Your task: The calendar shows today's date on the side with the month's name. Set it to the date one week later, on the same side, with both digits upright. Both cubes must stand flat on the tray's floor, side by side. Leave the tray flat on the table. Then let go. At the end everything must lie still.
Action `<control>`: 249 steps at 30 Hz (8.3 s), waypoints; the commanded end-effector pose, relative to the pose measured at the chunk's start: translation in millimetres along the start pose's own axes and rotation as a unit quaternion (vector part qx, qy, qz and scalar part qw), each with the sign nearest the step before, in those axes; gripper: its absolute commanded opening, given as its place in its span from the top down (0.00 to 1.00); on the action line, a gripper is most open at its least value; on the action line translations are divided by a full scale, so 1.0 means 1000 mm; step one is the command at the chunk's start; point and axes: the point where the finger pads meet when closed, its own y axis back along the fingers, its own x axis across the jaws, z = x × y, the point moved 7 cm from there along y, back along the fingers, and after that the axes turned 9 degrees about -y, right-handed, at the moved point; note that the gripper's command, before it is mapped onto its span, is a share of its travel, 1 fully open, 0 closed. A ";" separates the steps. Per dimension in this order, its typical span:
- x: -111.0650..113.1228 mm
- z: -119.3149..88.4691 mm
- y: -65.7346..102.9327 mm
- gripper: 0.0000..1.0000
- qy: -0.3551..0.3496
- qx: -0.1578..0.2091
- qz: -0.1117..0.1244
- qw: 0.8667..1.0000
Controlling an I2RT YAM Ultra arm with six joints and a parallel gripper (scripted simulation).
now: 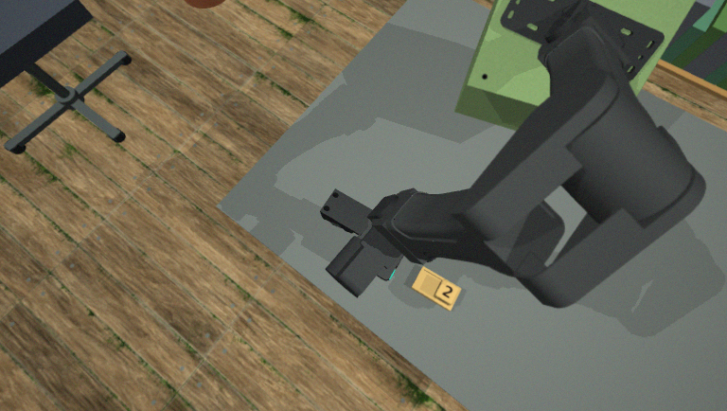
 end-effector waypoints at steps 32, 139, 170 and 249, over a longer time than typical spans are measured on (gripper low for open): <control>0.001 0.003 -0.023 0.53 -0.002 -0.005 0.002 1.000; -0.015 -0.089 0.088 0.73 0.002 -0.004 0.004 1.000; -0.014 -0.090 0.041 0.73 0.002 -0.004 0.002 1.000; -0.013 -0.091 0.022 0.73 0.002 -0.004 0.002 1.000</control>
